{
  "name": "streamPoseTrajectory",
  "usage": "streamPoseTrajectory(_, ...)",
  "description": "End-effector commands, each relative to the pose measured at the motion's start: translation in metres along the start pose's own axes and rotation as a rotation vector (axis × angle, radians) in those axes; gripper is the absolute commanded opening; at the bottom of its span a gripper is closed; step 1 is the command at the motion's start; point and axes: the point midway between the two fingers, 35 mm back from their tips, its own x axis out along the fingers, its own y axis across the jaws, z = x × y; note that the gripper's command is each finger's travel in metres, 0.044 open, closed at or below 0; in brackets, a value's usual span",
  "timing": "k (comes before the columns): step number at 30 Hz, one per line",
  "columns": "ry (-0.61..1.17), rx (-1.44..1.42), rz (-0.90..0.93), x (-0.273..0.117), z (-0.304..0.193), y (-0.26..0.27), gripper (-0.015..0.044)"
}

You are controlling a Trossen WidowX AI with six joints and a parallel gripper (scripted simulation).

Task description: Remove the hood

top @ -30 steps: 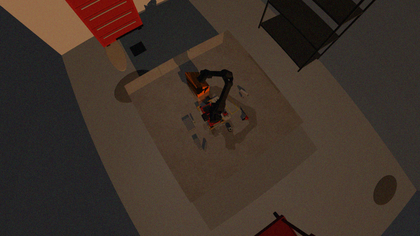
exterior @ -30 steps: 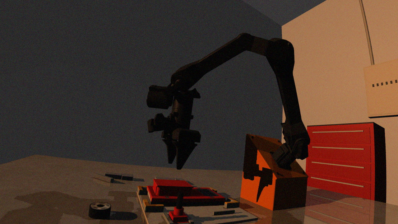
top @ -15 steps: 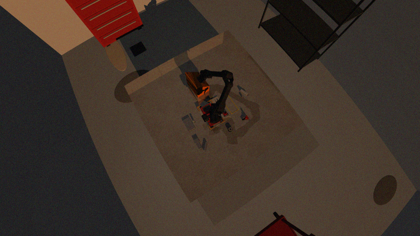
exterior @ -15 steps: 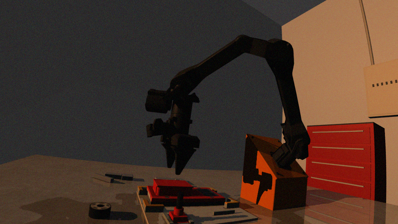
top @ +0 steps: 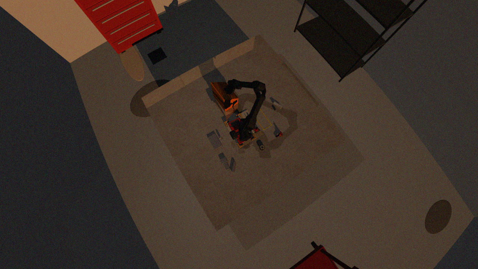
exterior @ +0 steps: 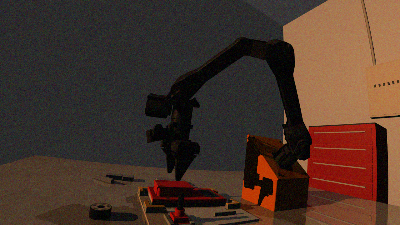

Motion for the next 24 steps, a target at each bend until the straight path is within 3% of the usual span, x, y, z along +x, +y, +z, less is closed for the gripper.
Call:
streamPoseTrajectory(1,0.006,0.007,0.008,0.006,-0.002,0.002,0.044)
streamPoseTrajectory(24,0.006,0.007,0.009,0.019,-0.003,0.002,0.044)
